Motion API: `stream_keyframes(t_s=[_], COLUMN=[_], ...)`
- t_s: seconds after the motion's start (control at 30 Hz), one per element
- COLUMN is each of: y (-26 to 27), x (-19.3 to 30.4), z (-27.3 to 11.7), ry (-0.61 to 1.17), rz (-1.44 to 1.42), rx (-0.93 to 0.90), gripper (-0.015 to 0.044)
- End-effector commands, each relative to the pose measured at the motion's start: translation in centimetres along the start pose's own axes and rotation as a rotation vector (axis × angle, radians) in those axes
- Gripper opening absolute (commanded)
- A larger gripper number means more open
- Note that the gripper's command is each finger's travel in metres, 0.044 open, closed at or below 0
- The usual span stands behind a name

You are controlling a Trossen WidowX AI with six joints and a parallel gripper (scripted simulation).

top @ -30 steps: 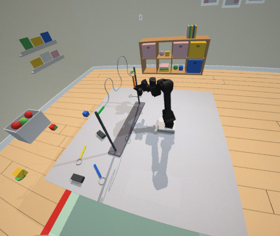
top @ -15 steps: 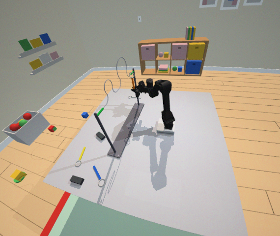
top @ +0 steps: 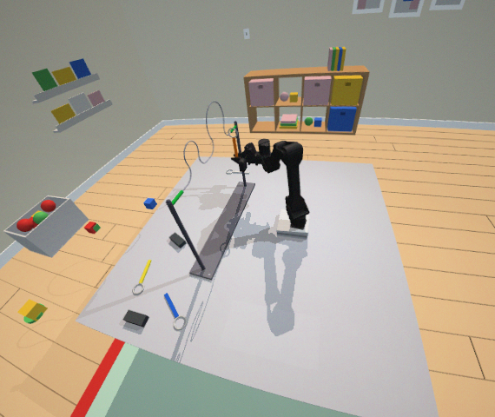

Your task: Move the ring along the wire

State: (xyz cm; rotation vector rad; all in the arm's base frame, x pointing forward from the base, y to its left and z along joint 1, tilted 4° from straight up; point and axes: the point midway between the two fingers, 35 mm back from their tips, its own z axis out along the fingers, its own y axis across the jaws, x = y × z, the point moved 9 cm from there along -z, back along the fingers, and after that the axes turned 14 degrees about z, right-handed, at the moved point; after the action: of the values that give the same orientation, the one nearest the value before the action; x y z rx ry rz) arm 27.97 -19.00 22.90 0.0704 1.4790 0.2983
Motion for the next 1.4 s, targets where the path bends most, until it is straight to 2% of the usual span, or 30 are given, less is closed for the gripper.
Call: stream_keyframes(t_s=[0.0,0.13,0.2,0.4,0.43,1.37], y=[0.0,0.0,0.0,0.0,0.0,0.4], x=[0.0,0.0,0.0,0.0,0.0,-1.4], z=[0.0,0.0,0.0,0.0,0.0,0.0], ry=[0.000,0.000,0.000,0.000,0.000,0.000], rz=[0.000,0.000,0.000,0.000,0.000,-0.005], rx=[0.000,0.000,0.000,0.000,0.000,-0.004], gripper=[0.0134,0.0029,0.0015,-0.0142,-0.0150,-0.0150])
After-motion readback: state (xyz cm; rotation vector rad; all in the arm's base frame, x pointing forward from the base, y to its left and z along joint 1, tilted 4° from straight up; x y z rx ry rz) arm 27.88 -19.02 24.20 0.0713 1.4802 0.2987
